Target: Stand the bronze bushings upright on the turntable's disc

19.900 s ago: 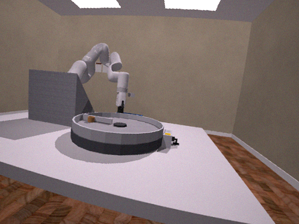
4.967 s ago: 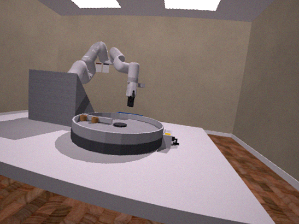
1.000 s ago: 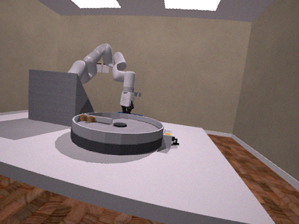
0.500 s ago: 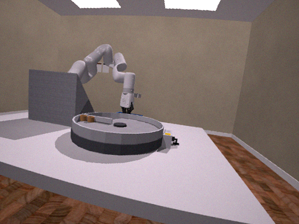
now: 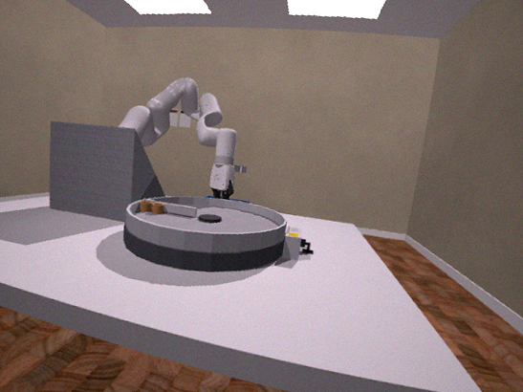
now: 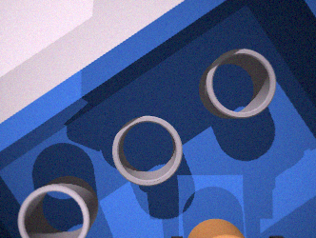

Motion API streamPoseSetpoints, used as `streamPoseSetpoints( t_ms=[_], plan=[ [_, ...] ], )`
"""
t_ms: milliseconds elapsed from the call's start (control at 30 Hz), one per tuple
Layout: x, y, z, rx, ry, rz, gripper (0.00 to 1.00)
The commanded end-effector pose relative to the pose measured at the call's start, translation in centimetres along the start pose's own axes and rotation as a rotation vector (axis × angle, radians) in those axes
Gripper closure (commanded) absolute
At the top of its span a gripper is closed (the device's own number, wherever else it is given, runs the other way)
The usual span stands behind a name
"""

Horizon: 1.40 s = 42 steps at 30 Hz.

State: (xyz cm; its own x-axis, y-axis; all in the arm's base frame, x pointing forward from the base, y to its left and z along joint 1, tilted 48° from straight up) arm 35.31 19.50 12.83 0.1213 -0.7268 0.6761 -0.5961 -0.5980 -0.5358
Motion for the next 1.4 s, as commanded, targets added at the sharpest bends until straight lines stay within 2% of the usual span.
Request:
streamPoseSetpoints(
  t_ms=[0, 333, 800, 833, 1367],
  plan=[
    [-0.7, -0.1, 0.0, 0.001, 0.002, 0.002, 0.59],
    [-1.6, -0.1, 0.0, 0.001, 0.002, 0.002, 0.59],
    [-1.7, -0.1, 0.0, 0.001, 0.002, 0.002, 0.59],
    [-1.7, -0.1, 0.0, 0.001, 0.002, 0.002, 1.0],
    [-1.7, -0.1, 0.0, 0.001, 0.002, 0.002, 1.0]
  ],
)
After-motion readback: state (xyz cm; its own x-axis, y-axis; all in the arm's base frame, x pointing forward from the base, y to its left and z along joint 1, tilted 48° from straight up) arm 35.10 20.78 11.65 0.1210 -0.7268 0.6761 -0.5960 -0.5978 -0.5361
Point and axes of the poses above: the point where the finger pads meet when closed, its own x axis back along the fingers, its own z axis across the jaws, y = z × x, the point moved 10 cm from there along x, back along the fingers, and after that the axes turned 8 degrees about -x, right-handed, at the moved point
